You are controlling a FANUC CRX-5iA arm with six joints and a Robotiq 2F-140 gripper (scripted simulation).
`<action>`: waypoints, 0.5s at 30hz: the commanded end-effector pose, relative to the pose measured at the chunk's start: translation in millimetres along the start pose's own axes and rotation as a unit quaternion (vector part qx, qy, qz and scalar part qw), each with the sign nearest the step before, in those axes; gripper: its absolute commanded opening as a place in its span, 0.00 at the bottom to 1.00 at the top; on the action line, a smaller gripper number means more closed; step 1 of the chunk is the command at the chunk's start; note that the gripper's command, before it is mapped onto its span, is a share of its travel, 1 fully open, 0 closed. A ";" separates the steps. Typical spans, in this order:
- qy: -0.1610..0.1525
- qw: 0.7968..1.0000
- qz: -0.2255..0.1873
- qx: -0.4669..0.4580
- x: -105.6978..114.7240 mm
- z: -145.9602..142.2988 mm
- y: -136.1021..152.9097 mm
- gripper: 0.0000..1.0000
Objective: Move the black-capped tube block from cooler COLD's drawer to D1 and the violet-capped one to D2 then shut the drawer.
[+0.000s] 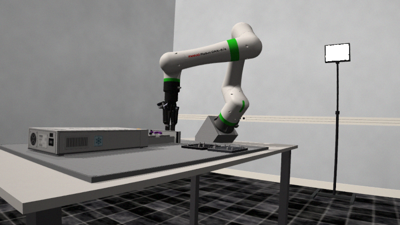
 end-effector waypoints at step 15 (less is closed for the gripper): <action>0.000 1.000 0.001 0.000 0.7 4.4 -1.5 0.34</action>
Point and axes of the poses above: the point where the finger pads meet when closed, its own x axis back along the fingers, its own z axis across the jaws, y = z × x, the point moved 9 cm from there along x, back along the fingers, and after that the axes turned 15 degrees about -x, right-handed, at the moved point
